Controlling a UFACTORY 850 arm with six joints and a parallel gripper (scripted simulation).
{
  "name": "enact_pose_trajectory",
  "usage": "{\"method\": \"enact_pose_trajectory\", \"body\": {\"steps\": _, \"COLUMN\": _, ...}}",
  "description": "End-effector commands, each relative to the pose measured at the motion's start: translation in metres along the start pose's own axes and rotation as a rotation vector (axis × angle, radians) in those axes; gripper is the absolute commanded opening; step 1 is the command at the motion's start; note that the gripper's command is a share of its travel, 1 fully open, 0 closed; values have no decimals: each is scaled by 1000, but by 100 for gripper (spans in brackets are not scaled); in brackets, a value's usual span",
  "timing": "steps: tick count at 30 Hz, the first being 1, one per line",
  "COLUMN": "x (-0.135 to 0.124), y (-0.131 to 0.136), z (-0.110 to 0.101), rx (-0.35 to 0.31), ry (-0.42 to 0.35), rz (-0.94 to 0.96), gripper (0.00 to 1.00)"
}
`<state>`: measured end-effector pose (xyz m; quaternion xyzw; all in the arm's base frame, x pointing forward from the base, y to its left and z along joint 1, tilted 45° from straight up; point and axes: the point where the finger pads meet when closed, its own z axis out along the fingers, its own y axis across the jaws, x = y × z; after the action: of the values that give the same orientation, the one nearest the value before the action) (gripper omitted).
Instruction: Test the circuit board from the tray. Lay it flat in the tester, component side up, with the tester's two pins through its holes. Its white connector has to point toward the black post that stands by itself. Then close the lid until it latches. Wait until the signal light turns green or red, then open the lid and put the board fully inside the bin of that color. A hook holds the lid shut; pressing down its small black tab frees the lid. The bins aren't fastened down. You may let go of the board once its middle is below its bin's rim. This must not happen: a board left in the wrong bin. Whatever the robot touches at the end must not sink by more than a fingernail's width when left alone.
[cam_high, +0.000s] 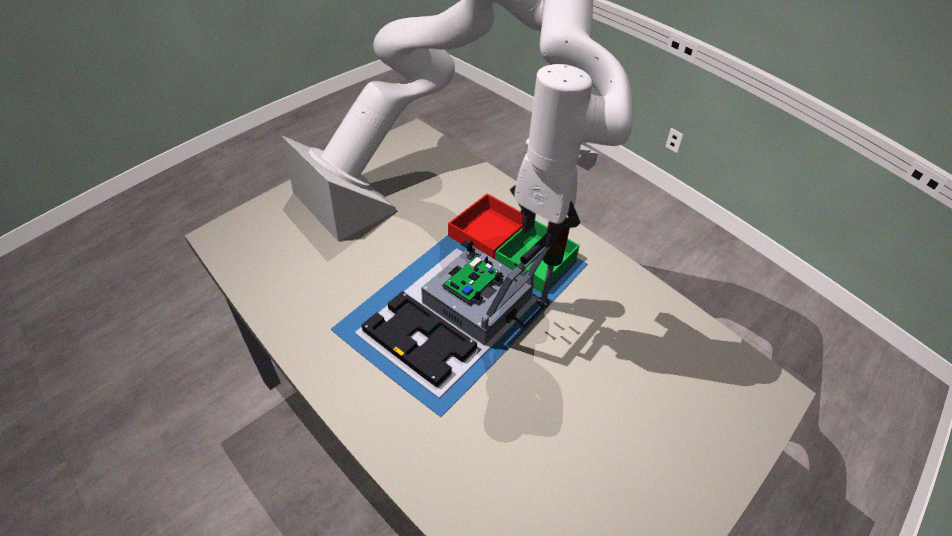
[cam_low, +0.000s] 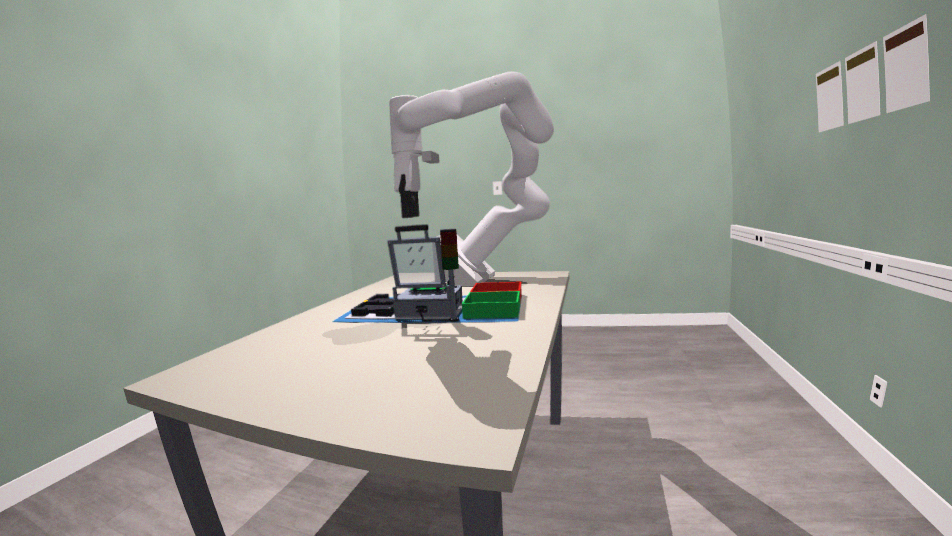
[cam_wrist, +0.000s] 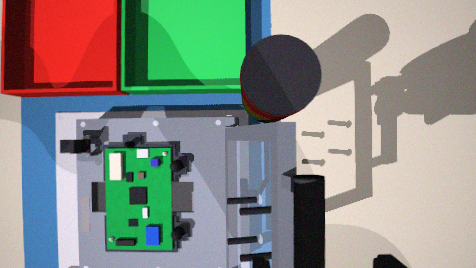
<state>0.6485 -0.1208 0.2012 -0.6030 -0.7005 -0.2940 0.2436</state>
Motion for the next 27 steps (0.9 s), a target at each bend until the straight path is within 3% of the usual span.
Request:
{"method": "enact_pose_trajectory", "body": {"steps": 1, "x": 0, "y": 1, "z": 0, "rx": -2, "ry": -1, "rz": -1, "gripper": 52}}
{"method": "enact_pose_trajectory", "body": {"steps": 15, "x": 0, "y": 1, "z": 2, "rx": -2, "ry": -1, "rz": -1, "gripper": 52}}
{"method": "enact_pose_trajectory", "body": {"steps": 27, "x": 0, "y": 1, "z": 25, "rx": -2, "ry": -1, "rz": -1, "gripper": 52}}
